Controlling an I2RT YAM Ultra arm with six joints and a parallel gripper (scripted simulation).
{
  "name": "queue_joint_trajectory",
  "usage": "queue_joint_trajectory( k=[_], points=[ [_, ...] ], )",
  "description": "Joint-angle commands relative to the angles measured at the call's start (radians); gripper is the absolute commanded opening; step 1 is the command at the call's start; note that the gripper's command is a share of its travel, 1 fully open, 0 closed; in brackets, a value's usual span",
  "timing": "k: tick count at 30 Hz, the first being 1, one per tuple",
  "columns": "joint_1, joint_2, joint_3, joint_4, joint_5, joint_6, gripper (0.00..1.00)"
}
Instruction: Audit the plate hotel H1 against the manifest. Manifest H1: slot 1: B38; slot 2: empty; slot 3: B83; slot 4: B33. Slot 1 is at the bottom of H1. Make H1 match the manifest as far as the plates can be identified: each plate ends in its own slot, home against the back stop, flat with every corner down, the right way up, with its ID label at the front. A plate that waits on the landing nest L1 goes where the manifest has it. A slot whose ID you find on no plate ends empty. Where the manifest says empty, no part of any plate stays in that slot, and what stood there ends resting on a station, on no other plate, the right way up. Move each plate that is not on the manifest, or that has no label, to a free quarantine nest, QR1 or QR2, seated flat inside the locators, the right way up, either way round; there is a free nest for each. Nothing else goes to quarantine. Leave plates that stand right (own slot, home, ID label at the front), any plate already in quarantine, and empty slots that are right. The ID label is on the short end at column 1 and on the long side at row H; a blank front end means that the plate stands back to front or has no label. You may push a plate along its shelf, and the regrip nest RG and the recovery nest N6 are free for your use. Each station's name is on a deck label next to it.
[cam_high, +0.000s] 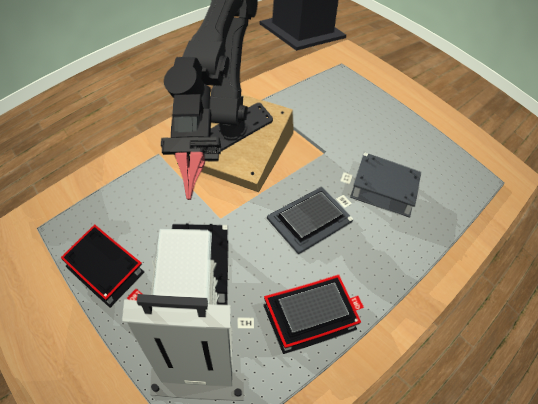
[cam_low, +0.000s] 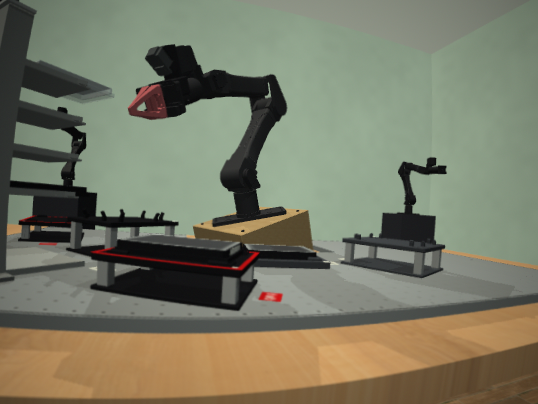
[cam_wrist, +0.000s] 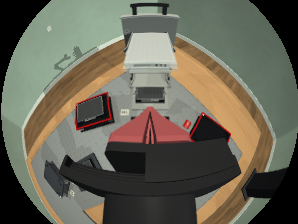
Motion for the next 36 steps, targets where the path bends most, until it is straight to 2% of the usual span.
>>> queue_joint_trajectory(
  k=[1, 36],
  points=[
    [0.005, 0.003, 0.013, 0.007, 0.002, 0.001, 0.00],
    [0.032, 0.093, 0.058, 0.054, 0.028, 0.008, 0.00]
  ],
)
